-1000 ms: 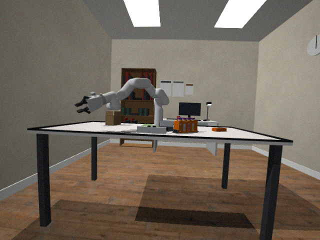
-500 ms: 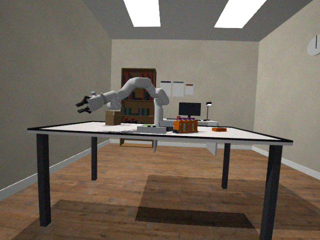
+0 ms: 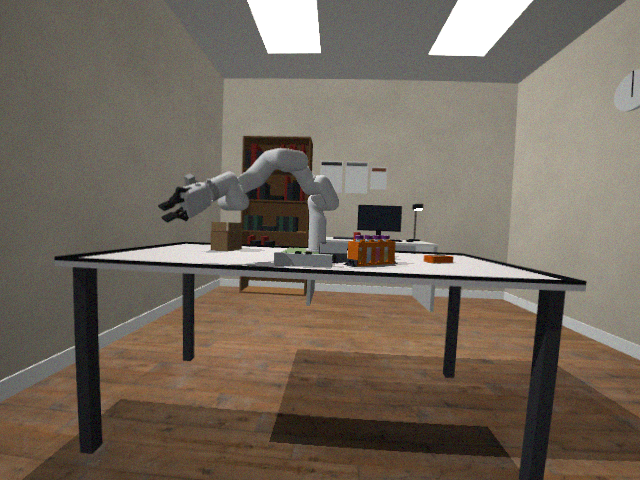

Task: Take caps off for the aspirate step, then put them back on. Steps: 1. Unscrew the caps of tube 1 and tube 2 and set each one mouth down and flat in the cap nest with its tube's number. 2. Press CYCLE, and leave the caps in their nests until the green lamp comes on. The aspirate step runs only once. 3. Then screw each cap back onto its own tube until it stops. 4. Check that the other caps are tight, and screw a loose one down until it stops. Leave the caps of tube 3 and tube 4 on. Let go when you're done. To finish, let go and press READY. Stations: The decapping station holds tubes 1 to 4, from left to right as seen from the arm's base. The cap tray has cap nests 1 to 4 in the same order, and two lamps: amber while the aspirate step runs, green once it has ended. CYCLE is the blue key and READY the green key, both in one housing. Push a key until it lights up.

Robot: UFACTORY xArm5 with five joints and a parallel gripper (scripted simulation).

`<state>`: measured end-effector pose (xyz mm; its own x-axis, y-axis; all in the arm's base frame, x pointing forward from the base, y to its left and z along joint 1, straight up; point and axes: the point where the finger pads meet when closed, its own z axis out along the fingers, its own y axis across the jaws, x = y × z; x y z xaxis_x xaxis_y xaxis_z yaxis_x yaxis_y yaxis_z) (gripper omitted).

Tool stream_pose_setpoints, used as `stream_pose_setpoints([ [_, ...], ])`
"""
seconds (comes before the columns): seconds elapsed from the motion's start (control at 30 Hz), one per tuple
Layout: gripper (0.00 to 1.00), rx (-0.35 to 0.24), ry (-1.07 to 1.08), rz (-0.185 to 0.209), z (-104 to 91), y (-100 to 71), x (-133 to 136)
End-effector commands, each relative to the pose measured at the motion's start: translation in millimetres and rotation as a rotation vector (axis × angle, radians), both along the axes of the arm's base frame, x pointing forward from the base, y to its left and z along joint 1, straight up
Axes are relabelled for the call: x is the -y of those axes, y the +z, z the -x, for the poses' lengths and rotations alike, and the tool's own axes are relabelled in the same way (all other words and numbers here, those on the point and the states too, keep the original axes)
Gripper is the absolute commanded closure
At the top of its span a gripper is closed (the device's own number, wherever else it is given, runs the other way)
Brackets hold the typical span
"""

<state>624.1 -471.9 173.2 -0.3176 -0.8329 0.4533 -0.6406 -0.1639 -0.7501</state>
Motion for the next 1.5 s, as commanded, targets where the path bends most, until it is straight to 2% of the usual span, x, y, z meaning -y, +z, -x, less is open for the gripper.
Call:
stream_pose_setpoints([
  [0.0, 0.54, -0.077, 0.07, 0.005, -8.4, 8.4, -22],
  [0.07, 0.54, -0.077, 0.07, 0.005, -11.3, 10.2, -31],
  [0.17, 0.54, -0.077, 0.07, 0.005, -11.4, 10.2, -31],
  [0.27, 0.54, -0.152, 0.136, 0.012, -14.7, 13.0, -45],
  [0.47, 0.54, -0.153, 0.137, 0.012, -17.9, 15.7, -60],
  [0.57, 0.54, -0.225, 0.206, 0.019, -19.8, 18.4, -74],
  [0.67, 0.54, -0.227, 0.207, 0.02, -21.6, 21.0, -89],
  [0.77, 0.54, -0.227, 0.207, 0.019, -21.7, 21.0, -89],
  [0.87, 0.54, -0.298, 0.278, 0.028, -22.2, 23.5, -104],
  [1.1, 0.54, -0.3, 0.28, 0.029, -22.6, 26.1, -119],
  [1.2, 0.54, -0.369, 0.352, 0.039, -21.8, 28.5, -134],
  [1.3, 0.54, -0.372, 0.355, 0.039, -20.8, 30.8, -149],
  [1.4, 0.54, -0.372, 0.355, 0.039, -20.8, 30.9, -149],
  [1.47, 0.54, -0.416, 0.404, 0.046, -19.3, 32.4, -159],
])
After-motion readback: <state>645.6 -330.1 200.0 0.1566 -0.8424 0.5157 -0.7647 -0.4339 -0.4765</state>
